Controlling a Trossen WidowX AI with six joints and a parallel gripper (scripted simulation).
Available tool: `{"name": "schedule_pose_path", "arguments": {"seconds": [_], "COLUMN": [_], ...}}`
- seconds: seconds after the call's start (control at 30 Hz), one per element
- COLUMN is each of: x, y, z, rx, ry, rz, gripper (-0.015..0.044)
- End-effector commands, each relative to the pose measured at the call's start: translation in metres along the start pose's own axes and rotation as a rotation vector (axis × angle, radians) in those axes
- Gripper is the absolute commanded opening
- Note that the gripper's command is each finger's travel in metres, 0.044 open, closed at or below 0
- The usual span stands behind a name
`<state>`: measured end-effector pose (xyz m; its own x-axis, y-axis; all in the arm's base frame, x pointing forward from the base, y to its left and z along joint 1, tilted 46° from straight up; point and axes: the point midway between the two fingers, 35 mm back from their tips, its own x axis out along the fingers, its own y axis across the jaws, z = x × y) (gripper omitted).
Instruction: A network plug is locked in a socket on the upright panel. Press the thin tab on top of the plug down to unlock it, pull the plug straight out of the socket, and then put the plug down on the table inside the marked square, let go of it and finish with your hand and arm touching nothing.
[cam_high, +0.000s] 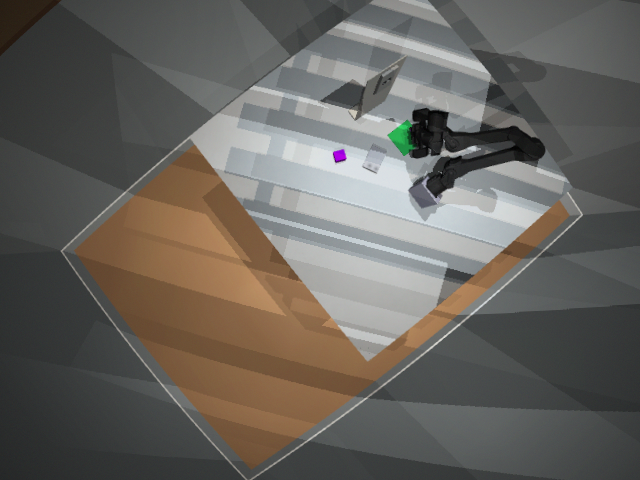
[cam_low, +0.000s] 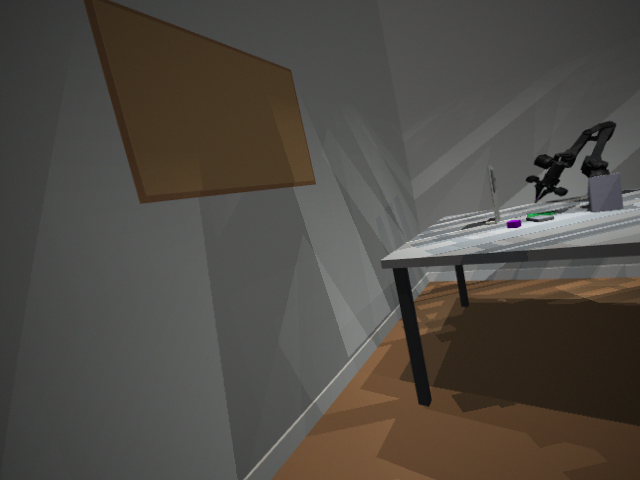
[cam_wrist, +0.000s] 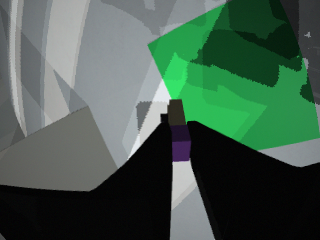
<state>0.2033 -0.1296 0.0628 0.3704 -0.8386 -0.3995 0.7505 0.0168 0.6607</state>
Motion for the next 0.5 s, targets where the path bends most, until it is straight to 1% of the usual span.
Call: {"name": "schedule_pose_path", "arguments": {"seconds": [0.0,0.47], "x": [0.0016,0.0104], "y": [-0.0035,-0.0077], "z": [0.0008,-0.0020], "rx": [0.000,0.001], "ry": [-0.012,-0.009], "rz": [-0.011,-0.017], "gripper": [0.0000,0.0000]}}
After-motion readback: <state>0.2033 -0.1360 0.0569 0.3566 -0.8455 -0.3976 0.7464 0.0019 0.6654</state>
